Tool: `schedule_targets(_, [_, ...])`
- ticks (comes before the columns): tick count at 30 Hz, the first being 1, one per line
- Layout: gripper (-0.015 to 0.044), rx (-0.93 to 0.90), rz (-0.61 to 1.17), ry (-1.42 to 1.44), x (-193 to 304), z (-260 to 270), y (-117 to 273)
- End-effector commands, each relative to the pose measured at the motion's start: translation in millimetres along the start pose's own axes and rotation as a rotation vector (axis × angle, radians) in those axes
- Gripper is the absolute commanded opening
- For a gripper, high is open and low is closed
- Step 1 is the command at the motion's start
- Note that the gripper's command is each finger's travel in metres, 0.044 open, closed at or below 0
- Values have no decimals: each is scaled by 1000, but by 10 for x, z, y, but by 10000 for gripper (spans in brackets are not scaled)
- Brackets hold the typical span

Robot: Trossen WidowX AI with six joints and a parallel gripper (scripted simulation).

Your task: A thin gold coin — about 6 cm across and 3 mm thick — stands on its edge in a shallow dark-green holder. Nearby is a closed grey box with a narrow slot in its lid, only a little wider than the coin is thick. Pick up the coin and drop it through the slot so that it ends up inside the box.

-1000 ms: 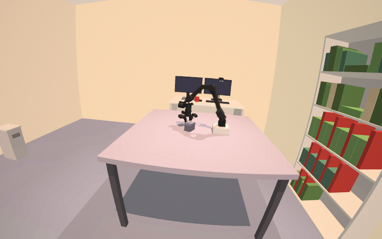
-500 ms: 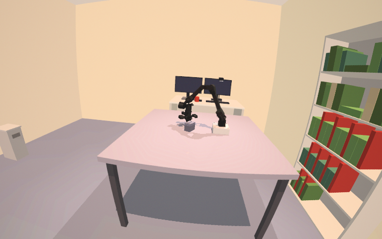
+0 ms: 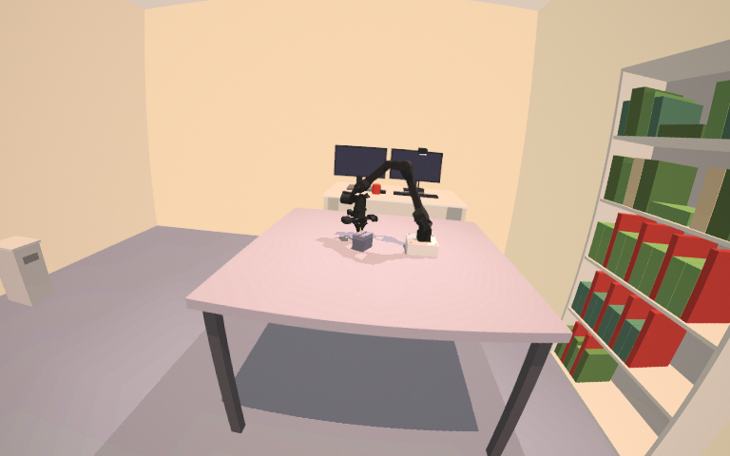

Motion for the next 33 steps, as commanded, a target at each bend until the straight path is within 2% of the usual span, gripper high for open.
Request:
schedule_targets(1, [0,-5,-13,3,-29,14,121])
schedule_targets(28, [0,-5,-13,3,5,-6,770])
schedule_targets(33, [0,-5,-12,-116,-7,2,770])
Point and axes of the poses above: the point midway between the two fingers, 35 mm back from their tips, its own y axis back along the fingers, its own z axis across the jaws, x = y × z, the point moved 6 cm from there along y, back along the fingers, and after that the axes turned 15 degrees about y, right-handed, at the moved point
